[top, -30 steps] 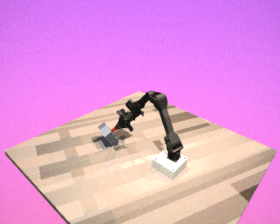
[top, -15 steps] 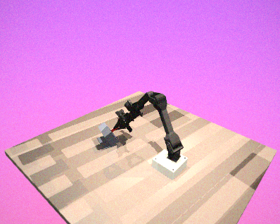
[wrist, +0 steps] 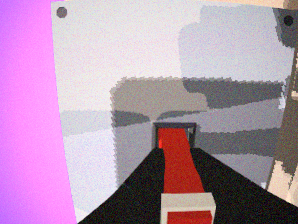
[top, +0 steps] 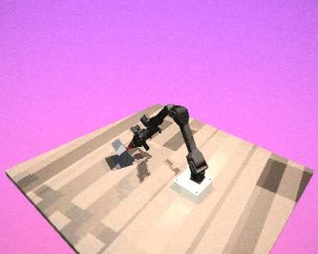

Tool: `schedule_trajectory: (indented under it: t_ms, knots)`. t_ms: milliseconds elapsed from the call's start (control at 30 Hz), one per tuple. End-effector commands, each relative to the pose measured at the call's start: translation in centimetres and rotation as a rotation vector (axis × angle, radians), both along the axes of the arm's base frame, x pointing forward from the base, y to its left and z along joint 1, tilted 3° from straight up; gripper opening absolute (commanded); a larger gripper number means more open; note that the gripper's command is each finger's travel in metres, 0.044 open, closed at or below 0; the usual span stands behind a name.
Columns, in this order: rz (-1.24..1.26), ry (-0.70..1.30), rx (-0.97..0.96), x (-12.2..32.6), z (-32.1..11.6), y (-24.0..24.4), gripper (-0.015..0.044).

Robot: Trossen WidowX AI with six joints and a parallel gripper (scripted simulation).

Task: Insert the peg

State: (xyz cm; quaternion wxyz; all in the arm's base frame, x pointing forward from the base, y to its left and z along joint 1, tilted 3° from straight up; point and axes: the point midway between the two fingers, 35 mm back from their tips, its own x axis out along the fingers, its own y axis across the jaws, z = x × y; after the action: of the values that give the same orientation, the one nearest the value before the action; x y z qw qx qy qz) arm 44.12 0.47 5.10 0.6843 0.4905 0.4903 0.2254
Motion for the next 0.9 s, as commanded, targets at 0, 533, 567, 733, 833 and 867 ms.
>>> schedule_trajectory:
  t_ms: [0,533,567,733,833,867]
  knots:
    - [0.000,0.000,0.000,0.00,0.00,0.00,0.0000]
    - [0.000,0.000,0.000,0.00,0.00,0.00,0.0236]
    - [0.000,0.000,0.000,0.00,0.00,0.00,0.0263]
    - [0.000,0.001,-0.001,-0.05,0.05,-0.13,0.0394]
    - [0.000,0.002,-0.002,-0.16,0.16,-0.45,0.0440]
    - [0.000,0.002,-0.003,-0.21,0.21,-0.58,0.0440]
